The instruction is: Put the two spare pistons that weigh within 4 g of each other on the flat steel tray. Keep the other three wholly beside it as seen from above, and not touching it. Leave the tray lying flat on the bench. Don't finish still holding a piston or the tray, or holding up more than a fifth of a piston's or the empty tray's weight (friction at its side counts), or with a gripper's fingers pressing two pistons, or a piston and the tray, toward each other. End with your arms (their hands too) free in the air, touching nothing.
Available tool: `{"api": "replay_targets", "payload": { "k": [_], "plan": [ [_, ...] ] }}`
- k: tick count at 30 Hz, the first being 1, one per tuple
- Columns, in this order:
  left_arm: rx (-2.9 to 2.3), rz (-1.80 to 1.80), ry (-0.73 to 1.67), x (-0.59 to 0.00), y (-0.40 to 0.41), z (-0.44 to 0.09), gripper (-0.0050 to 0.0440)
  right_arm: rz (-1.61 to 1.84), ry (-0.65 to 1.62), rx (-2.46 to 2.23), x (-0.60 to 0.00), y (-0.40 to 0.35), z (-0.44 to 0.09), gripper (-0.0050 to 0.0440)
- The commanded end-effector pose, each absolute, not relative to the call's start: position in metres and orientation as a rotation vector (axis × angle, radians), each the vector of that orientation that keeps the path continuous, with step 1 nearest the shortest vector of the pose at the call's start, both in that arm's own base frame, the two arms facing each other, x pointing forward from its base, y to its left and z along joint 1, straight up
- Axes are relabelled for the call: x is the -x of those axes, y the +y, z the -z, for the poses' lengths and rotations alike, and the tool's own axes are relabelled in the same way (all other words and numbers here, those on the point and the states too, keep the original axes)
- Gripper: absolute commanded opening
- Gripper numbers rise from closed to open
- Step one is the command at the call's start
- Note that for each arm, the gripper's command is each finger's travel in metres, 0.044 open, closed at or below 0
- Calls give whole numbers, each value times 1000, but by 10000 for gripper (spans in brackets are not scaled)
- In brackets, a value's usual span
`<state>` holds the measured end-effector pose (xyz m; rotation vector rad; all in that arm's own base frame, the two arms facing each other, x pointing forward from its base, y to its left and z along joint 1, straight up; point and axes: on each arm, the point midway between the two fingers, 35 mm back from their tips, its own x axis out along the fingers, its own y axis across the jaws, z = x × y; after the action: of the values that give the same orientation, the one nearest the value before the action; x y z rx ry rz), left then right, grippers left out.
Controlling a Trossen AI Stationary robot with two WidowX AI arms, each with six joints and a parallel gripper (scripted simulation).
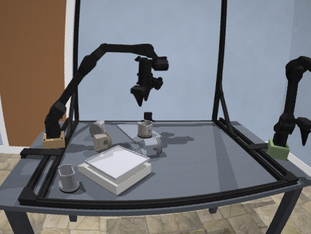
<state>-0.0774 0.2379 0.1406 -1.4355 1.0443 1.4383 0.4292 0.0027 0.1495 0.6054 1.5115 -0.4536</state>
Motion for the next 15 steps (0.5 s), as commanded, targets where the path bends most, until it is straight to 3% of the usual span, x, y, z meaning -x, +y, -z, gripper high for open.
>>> {"api": "replay_targets", "payload": {
  "k": [1,15],
  "plan": [
    [1436,-1436,1044,77,238,-141,440,400,1535,-526,-430,3,-145,378],
    [1436,-1436,1044,77,238,-141,440,185,1562,-244,-430,3,-145,378]
  ]
}}
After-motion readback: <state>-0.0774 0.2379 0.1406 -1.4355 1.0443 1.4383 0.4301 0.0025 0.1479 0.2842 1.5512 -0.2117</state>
